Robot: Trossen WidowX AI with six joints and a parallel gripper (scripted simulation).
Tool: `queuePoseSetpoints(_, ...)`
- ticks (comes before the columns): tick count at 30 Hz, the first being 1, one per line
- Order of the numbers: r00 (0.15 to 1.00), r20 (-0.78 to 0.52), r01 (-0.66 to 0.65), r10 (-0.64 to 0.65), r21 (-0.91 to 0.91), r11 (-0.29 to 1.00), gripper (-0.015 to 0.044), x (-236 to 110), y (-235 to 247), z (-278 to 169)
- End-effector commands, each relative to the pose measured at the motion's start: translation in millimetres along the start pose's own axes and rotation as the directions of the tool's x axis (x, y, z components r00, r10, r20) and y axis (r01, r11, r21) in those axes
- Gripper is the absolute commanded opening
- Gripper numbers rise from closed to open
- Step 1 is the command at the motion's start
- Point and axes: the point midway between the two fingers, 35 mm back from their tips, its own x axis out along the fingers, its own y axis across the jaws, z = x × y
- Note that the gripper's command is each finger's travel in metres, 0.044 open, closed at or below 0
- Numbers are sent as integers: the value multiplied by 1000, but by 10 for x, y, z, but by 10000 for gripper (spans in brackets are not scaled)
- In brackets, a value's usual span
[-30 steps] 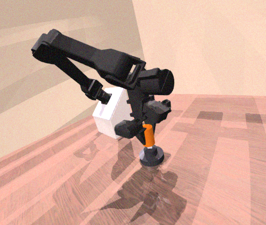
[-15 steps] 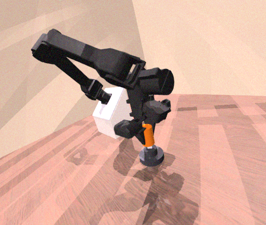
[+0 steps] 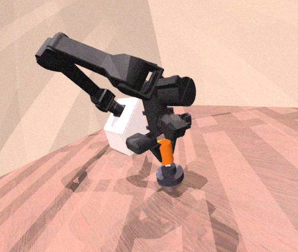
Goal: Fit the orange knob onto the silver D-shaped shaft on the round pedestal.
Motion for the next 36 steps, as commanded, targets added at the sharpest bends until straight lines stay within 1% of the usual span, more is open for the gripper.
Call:
queuePoseSetpoints(1,1000,3,1,-1,9,1000,0,0,8,-7)
queuePoseSetpoints(17,1000,3,1,-1,9,1000,0,-27,-2,3)
queuePoseSetpoints(19,1000,3,0,-1,35,999,0,-28,-3,5)
queuePoseSetpoints(24,1000,3,0,-1,207,978,0,-27,-6,24)
queuePoseSetpoints(36,1000,3,0,-1,217,976,0,-6,9,-4)
